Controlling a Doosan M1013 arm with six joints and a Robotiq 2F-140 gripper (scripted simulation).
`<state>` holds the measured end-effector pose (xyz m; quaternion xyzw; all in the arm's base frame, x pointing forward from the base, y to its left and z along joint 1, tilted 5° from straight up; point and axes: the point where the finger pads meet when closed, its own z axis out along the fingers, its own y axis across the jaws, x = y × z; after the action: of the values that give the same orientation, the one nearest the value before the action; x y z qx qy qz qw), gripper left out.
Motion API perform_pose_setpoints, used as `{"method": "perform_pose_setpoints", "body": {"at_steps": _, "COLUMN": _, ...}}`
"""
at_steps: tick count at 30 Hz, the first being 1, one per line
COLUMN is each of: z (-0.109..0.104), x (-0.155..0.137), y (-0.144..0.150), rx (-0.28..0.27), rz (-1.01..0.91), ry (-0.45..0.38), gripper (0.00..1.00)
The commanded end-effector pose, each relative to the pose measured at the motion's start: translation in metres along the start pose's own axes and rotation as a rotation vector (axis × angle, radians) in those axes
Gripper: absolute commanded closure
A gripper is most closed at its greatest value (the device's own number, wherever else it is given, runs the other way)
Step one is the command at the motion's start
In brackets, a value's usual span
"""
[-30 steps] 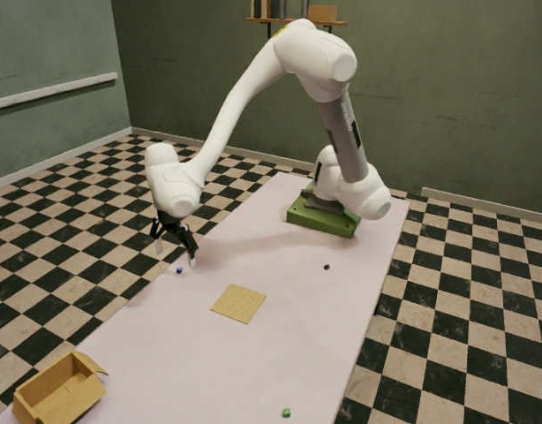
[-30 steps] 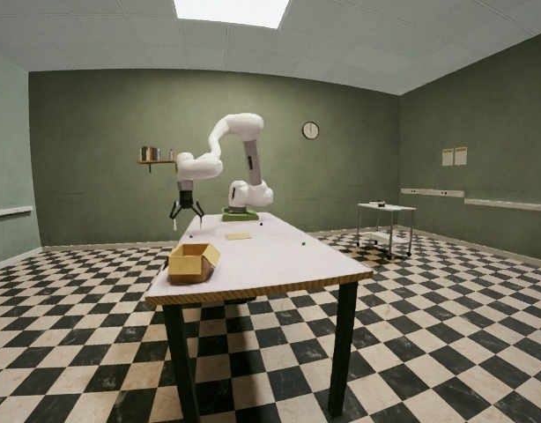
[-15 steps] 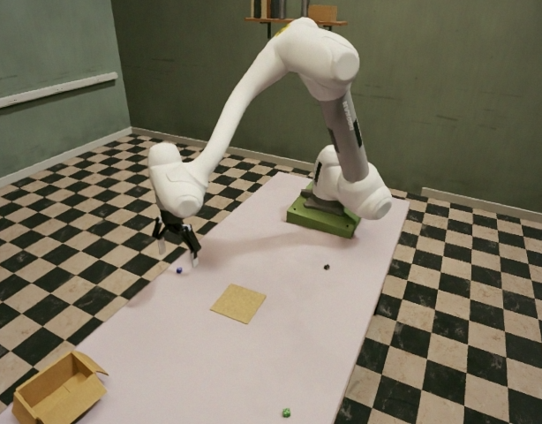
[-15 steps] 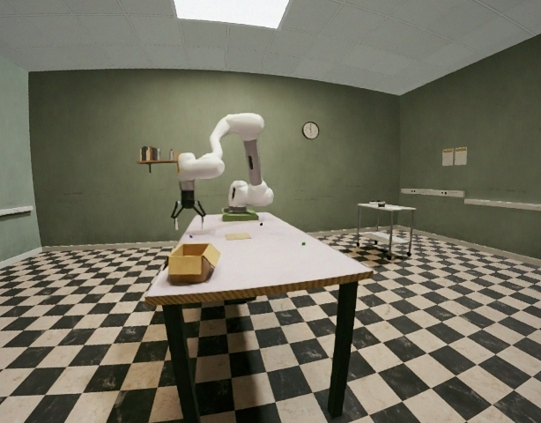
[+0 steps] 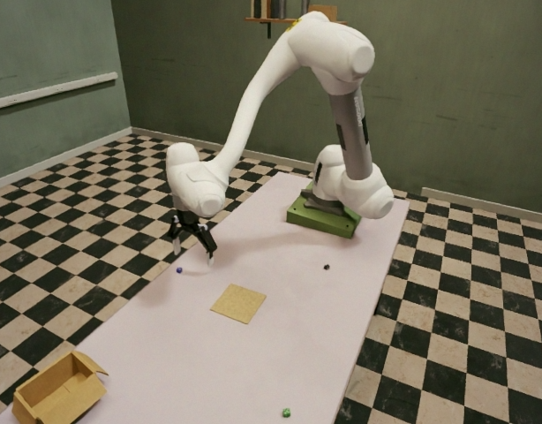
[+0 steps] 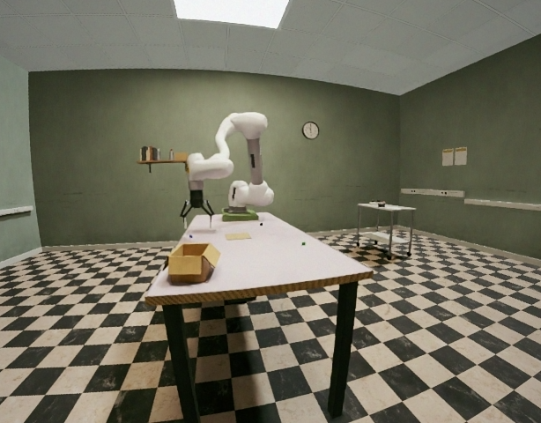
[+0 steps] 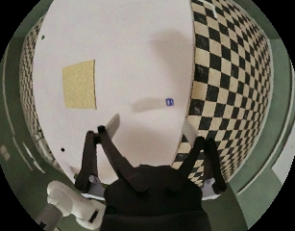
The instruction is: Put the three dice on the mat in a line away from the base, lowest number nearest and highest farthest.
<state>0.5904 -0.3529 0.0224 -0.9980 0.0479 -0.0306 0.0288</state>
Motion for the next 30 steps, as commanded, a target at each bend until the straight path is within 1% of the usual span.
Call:
{"method": "perform_pose_setpoints", "body": {"at_steps": 1, "z": -0.001, "x": -0.008, "y": -0.016, "rx": -0.001, "rz": 0.0, "ry": 0.002, "gripper": 0.0}}
{"method": "perform_pose_setpoints", "body": {"at_steps": 2, "z": -0.001, "x": -0.008, "y": -0.016, "rx": -0.001, "rz": 0.0, "ry": 0.002, "gripper": 0.0}}
{"method": "perform_pose_setpoints", "body": {"at_steps": 6, "z": -0.001, "x": -0.025, "y": -0.045, "rx": -0.001, "rz": 0.0, "ry": 0.002, "gripper": 0.0}}
{"method": "perform_pose_setpoints", "body": {"at_steps": 11, "z": -0.001, "x": -0.05, "y": -0.089, "rx": -0.001, "rz": 0.0, "ry": 0.002, "gripper": 0.0}}
{"method": "perform_pose_setpoints", "body": {"at_steps": 17, "z": -0.001, "x": -0.084, "y": -0.148, "rx": -0.001, "rz": 0.0, "ry": 0.002, "gripper": 0.0}}
{"method": "perform_pose_setpoints", "body": {"at_steps": 19, "z": -0.001, "x": -0.084, "y": -0.148, "rx": -0.001, "rz": 0.0, "ry": 0.002, "gripper": 0.0}}
{"method": "perform_pose_setpoints", "body": {"at_steps": 30, "z": -0.001, "x": -0.138, "y": -0.244, "rx": -0.001, "rz": 0.0, "ry": 0.002, "gripper": 0.0}}
